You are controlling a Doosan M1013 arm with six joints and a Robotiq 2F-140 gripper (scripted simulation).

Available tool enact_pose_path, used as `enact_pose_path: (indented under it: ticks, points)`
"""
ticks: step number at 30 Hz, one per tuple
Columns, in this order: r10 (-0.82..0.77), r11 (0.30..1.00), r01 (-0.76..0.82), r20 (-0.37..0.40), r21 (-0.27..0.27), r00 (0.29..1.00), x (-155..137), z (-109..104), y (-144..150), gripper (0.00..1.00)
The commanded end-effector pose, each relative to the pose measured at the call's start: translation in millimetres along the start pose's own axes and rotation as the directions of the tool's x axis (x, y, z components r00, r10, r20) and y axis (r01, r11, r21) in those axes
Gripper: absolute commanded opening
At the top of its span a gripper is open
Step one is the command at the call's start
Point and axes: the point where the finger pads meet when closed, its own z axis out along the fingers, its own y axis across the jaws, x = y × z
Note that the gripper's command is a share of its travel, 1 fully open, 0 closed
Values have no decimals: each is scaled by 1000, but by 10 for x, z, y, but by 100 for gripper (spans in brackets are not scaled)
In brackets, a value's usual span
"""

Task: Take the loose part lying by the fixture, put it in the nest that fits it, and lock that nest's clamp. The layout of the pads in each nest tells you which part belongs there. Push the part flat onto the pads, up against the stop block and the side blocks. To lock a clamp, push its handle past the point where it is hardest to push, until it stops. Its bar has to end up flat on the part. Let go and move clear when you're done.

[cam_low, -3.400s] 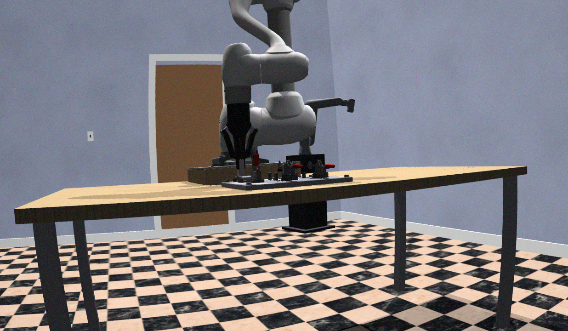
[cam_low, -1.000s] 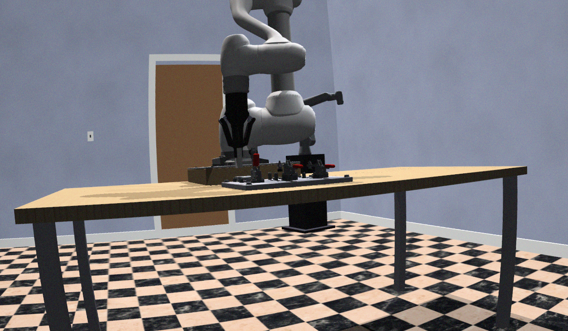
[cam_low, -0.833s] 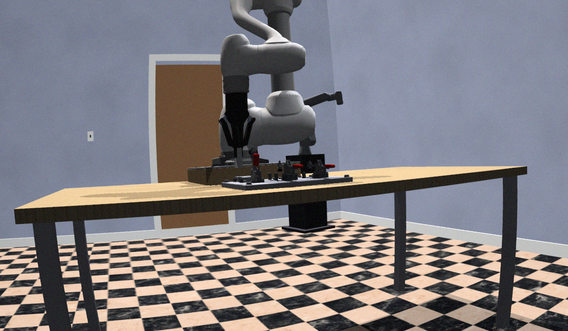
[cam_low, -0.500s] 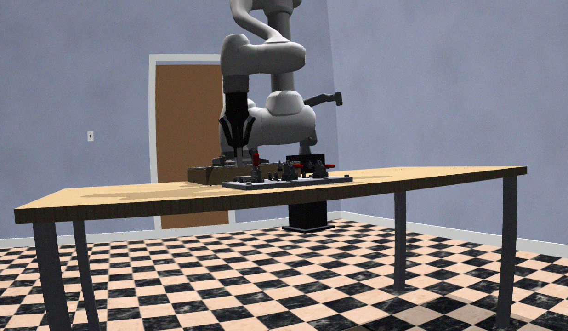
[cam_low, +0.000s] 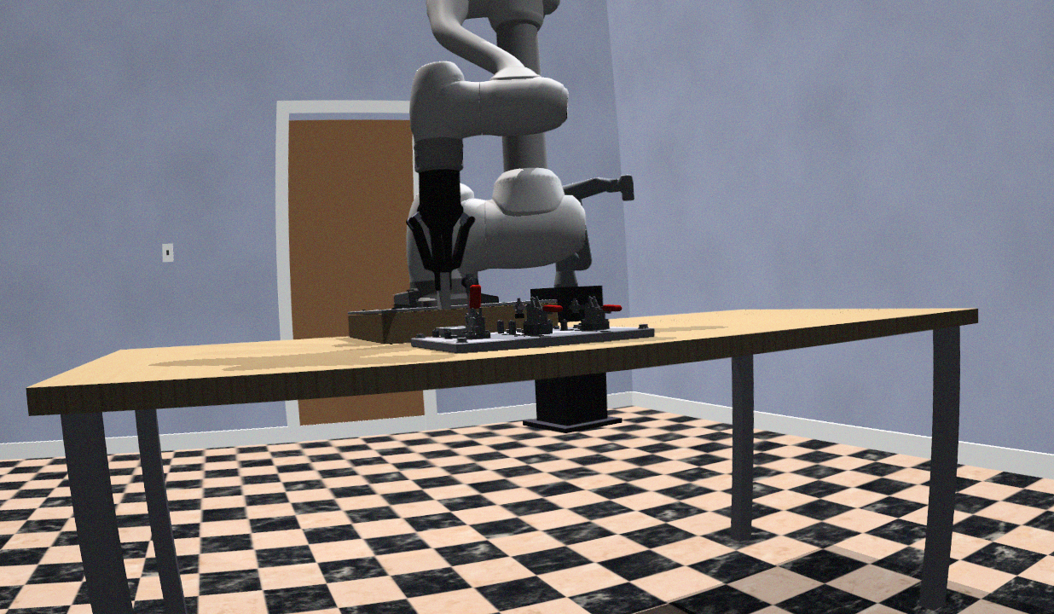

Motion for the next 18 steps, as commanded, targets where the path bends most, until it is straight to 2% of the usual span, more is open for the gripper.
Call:
enact_pose_path:
  ticks: [1,11,18]
  points:
    - [2,1000,-2,1,2,1000,92,-16,-46,10]
    - [2,1000,-2,1,2,1000,504,-17,-284,10]
    - [2,1000,-2,1,2,1000,669,-17,-379,10]
